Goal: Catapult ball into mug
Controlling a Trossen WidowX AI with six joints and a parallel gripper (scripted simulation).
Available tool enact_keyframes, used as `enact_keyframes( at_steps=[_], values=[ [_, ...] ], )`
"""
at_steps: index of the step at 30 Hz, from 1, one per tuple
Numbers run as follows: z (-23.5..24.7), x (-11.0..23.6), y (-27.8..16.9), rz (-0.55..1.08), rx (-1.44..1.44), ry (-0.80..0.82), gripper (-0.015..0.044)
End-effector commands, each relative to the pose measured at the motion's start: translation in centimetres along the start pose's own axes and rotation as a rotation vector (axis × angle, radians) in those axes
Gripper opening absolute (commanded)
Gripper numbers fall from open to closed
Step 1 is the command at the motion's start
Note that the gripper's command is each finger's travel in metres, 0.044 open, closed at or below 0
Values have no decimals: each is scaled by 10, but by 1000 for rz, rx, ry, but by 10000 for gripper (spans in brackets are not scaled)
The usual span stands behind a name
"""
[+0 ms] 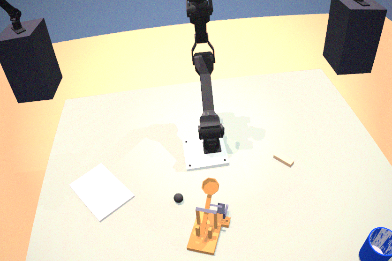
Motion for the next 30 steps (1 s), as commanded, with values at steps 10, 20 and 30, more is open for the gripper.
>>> enact_keyframes(
  at_steps=[10, 20, 30],
  values=[
    [128, 10, 5, 17, -181, 367, 440],
    [187, 29, 1, 88, -266, 548, 440],
    [271, 69, -3, 196, -366, 827, 440]
  ],
)
Point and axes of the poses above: the point midway between the two fingers, 35 mm back from their tips, its own x axis back along the fingers, its own z axis across the jaws, y = z × x, the point moved 2 cm from there along x, back along the fingers, and after that the axes turned 5 degrees about -x, right-handed, at the moved point
